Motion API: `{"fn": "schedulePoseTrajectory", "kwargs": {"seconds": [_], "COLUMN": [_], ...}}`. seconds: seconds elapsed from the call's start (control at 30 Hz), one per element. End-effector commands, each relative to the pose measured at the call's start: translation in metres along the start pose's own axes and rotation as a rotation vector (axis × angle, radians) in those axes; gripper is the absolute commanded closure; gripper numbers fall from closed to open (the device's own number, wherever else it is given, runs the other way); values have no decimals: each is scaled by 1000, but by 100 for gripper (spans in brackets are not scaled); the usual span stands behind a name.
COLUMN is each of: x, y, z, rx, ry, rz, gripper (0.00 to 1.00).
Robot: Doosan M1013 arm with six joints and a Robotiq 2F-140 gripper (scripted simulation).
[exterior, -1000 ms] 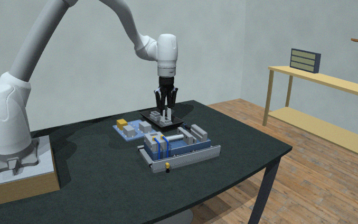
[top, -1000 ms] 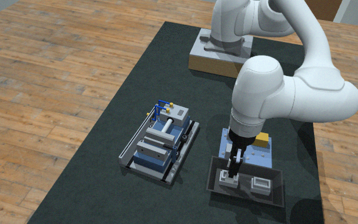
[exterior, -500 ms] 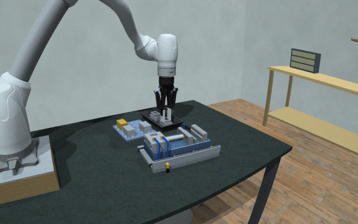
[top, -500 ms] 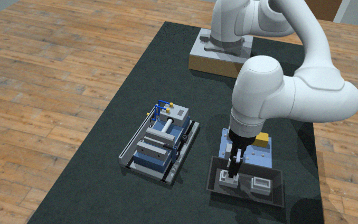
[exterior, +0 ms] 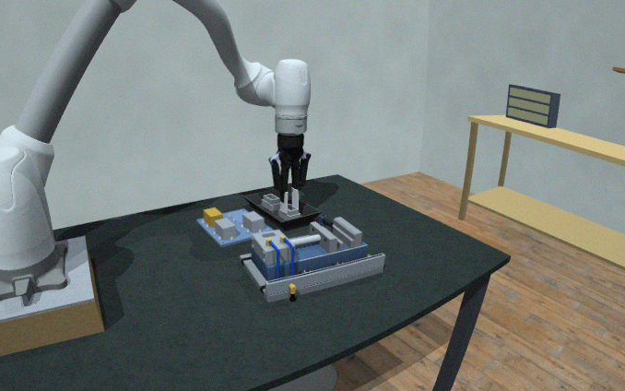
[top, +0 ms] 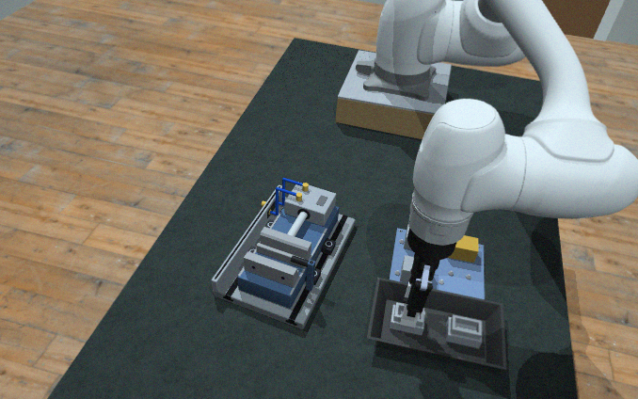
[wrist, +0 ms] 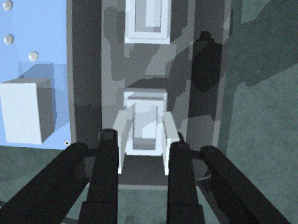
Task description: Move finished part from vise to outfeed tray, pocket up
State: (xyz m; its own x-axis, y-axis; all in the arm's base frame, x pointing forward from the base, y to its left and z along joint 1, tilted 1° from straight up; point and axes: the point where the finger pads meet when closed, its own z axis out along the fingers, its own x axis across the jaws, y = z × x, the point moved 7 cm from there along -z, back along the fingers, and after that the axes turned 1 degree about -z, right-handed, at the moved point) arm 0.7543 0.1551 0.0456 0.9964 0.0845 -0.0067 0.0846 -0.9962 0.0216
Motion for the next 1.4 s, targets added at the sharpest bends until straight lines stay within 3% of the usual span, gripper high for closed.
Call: {"fn": "schedulePoseTrajectory", "kwargs": {"seconds": [0.0, 0.2, 0.23, 1.37], "x": [0, 0, 0, 0], "y": [0, 0, 0, 0], "z": [0, 0, 0, 0], "rx": [0, 0, 0, 0], "ry": [0, 0, 0, 0], "rz": [0, 0, 0, 0], "gripper": [100, 100, 60, 60]}}
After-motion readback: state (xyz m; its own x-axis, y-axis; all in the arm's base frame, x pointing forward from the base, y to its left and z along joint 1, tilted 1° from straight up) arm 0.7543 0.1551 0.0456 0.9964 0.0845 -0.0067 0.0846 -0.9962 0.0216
